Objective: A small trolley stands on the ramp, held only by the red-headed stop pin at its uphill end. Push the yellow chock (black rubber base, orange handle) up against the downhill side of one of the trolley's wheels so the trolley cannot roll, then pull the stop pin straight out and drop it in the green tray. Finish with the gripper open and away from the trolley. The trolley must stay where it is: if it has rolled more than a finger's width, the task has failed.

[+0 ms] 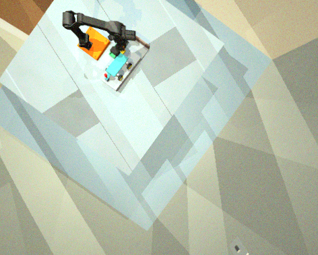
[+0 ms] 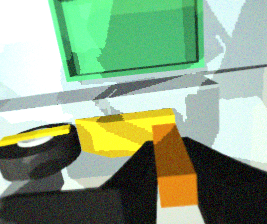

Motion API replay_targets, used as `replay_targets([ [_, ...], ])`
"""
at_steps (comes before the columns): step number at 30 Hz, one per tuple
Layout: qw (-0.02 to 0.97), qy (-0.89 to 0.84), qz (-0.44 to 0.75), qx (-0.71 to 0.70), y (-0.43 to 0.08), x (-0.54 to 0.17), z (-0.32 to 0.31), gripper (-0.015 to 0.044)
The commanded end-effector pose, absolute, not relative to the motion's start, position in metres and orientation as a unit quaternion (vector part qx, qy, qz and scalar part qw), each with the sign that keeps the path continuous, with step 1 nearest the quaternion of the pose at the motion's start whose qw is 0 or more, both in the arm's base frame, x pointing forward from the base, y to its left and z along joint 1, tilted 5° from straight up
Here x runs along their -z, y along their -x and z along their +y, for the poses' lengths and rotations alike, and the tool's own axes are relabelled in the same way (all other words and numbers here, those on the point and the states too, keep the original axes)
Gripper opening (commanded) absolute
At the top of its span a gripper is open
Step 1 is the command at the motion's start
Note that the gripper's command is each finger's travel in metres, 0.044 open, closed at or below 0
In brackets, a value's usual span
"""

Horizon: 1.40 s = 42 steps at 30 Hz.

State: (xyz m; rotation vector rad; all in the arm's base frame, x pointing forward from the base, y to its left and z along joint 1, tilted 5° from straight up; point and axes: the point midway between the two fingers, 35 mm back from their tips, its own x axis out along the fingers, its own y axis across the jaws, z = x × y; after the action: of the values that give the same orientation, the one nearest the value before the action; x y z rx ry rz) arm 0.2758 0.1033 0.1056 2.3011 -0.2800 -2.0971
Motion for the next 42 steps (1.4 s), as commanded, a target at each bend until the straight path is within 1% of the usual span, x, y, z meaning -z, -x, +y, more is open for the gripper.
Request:
replay_targets([
  [1,0.012,-0.736,-0.091,0.671,-0.275,-0.106,0.098,0.0],
  [14,0.008,-0.736,-0.089,0.671,-0.276,-0.106,0.1,0.0],
  [21,0.008,-0.736,-0.089,0.671,-0.276,-0.106,0.1,0.0184],
  [22,0.008,-0.736,-0.089,0.671,-0.276,-0.106,0.1,0.019],
  [42,0.012,-0.736,-0.091,0.671,-0.271,-0.165,0.109,0.019],
])
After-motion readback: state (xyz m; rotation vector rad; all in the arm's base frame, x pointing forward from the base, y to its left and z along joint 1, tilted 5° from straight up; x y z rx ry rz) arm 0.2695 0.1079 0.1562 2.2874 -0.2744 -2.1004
